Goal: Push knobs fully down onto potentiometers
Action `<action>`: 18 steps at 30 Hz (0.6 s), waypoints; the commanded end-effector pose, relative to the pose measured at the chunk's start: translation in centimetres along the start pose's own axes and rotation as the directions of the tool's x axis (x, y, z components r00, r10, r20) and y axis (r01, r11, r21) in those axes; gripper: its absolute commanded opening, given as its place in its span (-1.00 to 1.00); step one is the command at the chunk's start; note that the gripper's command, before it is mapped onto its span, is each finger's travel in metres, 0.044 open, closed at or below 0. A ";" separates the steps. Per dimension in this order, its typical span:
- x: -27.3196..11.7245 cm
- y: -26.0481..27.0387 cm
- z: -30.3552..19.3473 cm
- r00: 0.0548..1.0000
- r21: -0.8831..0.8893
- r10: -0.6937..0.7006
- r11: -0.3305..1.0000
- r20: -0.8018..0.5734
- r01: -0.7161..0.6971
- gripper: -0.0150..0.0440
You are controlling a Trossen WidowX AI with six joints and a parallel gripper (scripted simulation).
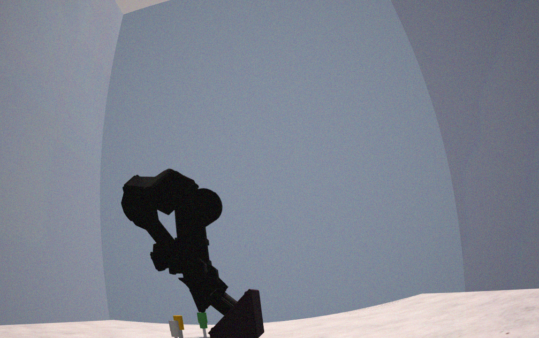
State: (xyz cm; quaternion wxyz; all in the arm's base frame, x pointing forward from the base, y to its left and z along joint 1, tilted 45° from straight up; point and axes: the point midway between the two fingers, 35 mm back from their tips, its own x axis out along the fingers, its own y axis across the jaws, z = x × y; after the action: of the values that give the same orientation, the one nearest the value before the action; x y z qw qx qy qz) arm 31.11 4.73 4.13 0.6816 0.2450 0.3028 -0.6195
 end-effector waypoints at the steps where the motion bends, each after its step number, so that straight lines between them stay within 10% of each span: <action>1: 0.1 0.1 0.1 1.000 -0.002 0.004 1.000 0.005 -0.004 -0.49; 18: 0.8 0.0 0.1 1.000 -0.002 0.004 1.000 0.006 -0.004 -0.49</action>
State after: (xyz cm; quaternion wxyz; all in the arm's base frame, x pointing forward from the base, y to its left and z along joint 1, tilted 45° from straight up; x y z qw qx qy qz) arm 31.04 4.57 3.87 0.6843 0.2431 0.3038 -0.6167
